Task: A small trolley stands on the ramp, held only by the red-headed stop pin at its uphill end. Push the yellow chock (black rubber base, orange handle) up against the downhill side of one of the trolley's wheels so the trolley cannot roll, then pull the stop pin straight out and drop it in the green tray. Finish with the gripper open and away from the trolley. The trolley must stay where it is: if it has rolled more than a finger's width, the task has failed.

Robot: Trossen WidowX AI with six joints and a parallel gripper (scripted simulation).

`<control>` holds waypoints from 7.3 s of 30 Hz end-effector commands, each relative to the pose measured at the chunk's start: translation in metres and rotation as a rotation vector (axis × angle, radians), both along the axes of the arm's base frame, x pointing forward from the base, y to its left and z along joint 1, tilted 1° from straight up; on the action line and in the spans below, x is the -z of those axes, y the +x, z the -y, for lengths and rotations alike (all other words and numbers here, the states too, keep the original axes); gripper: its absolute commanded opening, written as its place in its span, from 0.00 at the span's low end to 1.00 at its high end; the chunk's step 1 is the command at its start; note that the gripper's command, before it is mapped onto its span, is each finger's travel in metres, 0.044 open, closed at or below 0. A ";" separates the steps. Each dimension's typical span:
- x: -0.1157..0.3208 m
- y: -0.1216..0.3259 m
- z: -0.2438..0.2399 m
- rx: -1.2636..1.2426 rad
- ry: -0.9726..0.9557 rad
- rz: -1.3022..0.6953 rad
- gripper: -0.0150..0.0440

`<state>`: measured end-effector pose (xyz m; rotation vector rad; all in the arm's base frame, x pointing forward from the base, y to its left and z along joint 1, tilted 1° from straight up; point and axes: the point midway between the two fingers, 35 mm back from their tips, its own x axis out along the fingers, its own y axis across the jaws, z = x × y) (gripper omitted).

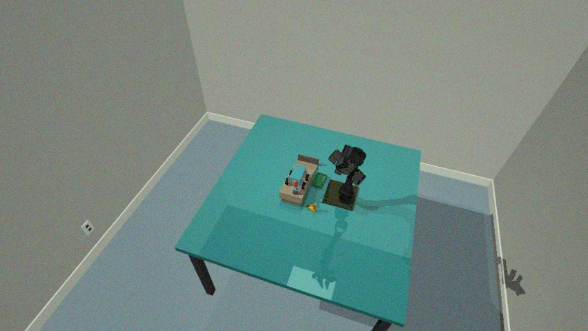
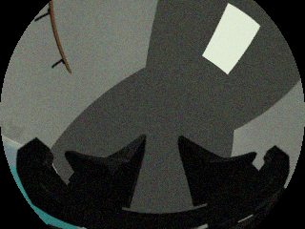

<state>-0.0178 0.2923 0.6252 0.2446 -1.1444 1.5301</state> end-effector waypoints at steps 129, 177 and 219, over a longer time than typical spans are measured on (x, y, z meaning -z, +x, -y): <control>0.571 0.177 0.143 1.021 1.084 -3.390 0.58; 0.469 0.172 0.147 1.022 1.084 -3.391 0.25; 0.421 0.176 0.147 1.196 -0.066 -3.266 0.25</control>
